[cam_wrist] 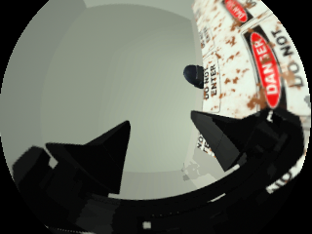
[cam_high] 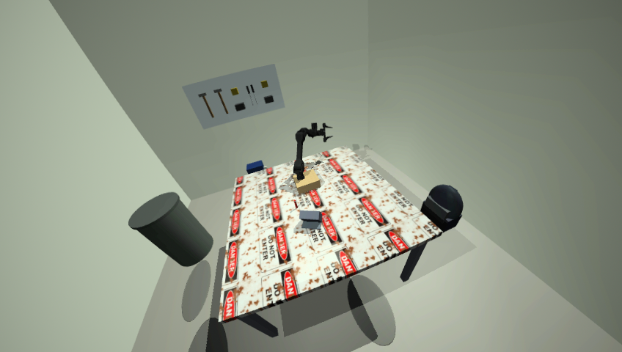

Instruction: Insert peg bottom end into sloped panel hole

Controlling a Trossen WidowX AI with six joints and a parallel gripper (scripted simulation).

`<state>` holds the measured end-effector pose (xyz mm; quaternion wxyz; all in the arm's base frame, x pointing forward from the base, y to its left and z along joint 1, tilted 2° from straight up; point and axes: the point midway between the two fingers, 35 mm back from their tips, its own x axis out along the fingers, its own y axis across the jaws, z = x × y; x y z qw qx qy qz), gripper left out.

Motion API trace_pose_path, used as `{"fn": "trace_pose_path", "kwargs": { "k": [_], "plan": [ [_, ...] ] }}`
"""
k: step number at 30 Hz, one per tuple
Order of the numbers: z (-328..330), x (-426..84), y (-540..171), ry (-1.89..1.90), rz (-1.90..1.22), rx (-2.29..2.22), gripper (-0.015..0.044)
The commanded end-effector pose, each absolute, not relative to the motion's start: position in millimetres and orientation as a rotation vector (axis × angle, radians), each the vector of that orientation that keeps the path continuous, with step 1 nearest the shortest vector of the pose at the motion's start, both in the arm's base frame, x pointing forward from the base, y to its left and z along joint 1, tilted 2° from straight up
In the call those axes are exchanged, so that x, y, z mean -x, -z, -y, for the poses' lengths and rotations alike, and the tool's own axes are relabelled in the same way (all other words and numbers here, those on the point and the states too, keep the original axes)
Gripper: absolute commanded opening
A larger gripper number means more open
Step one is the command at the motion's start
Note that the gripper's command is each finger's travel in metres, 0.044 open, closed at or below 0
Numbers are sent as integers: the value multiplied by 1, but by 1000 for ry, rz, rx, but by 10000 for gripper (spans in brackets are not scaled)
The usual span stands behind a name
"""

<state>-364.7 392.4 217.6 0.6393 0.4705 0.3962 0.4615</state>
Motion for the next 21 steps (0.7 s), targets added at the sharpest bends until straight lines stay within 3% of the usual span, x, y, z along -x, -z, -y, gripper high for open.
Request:
{"fn": "trace_pose_path", "kwargs": {
  "k": [1, 21],
  "plan": [
    [-393, 364, -218, -1052, -904, -1074, 426],
    [-459, 269, -223, -943, -802, -1013, 440]
  ]
}}
